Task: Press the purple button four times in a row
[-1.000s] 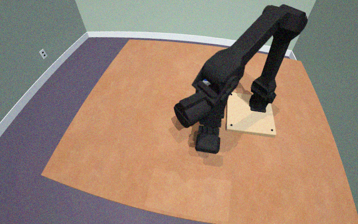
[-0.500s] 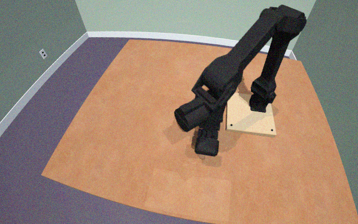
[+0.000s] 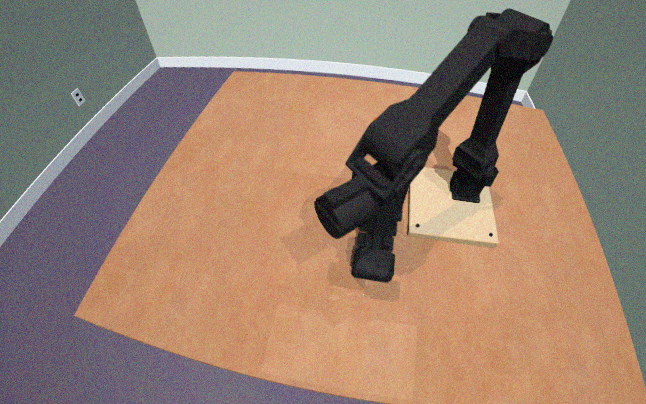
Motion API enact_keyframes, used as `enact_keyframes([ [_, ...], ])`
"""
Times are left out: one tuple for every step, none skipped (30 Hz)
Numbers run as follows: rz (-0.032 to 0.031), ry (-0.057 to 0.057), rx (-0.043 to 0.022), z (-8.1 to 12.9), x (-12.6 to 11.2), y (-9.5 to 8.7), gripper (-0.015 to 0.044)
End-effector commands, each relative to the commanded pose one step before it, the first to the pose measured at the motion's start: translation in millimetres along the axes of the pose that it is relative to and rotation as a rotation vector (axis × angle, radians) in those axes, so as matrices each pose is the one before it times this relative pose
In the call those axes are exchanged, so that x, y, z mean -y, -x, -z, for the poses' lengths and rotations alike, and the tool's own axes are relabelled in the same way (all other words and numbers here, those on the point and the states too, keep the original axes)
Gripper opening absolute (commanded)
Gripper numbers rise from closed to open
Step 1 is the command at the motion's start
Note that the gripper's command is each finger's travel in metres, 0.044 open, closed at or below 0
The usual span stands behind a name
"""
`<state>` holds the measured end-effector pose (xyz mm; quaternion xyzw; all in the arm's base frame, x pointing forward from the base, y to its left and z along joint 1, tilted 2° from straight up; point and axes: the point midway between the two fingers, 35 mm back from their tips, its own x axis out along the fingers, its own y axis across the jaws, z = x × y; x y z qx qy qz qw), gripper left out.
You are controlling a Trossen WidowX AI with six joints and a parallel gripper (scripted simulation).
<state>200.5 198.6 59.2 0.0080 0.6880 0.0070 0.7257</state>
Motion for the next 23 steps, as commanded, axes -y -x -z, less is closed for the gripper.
enact_keyframes([
  [0.00808,0.0034,-0.00211,0.55,1.49,-1.72,0.0020],
  [-0.00743,-0.0031,0.00193,-0.62,-1.47,4.27,0.0020],
  [0.00187,0.0008,-0.00047,-0.12,0.05,7.71,0.0020],
  [0.00284,0.0012,-0.00074,0.15,0.43,11.68,0.0020],
  [0.00192,0.0008,-0.00051,0.32,0.53,7.85,0.0020],
  [0.00064,0.0003,-0.00017,0.15,0.22,2.63,0.0020],
  [0.00000,0.0000,0.00000,0.00,0.00,0.00,0.0020],
  [0.00000,0.0000,0.00000,0.00,0.00,0.00,0.0020],
  [0.00000,0.0000,0.00000,0.00,0.00,0.00,0.0020],
  [-0.00011,0.0003,0.00019,-0.91,-0.29,1.24,0.0046],
  [-0.00032,0.0008,0.00056,-2.71,-0.82,3.73,0.0072],
  [-0.00052,0.0013,0.00093,-4.45,-1.22,6.23,0.0099],
  [-0.00064,0.0017,0.00121,-5.65,-1.33,8.12,0.0125],
  [-0.00048,0.0014,0.00107,-5.55,-1.05,8.21,0.0151],
  [-0.00012,0.0003,0.00060,-5.33,-0.75,8.12,0.0178],
  [0.00021,-0.0007,0.00015,-5.10,-0.47,8.02,0.0204],
  [0.00051,-0.0017,-0.00028,-4.81,-0.20,7.80,0.0230],
  [0.00057,-0.0019,-0.00048,-3.54,0.02,5.93,0.0256],
  [0.00034,-0.0011,-0.00030,-2.07,0.08,3.55,0.0283],
  [0.00011,-0.0004,-0.00010,-0.68,0.04,1.18,0.0309],
  [0.00000,0.0000,0.00000,0.00,0.00,0.00,0.0335],
  [0.00000,0.0000,0.00000,0.00,0.00,0.00,0.0361],
  [0.00000,0.0000,0.00000,0.00,0.00,0.00,0.0361],
])
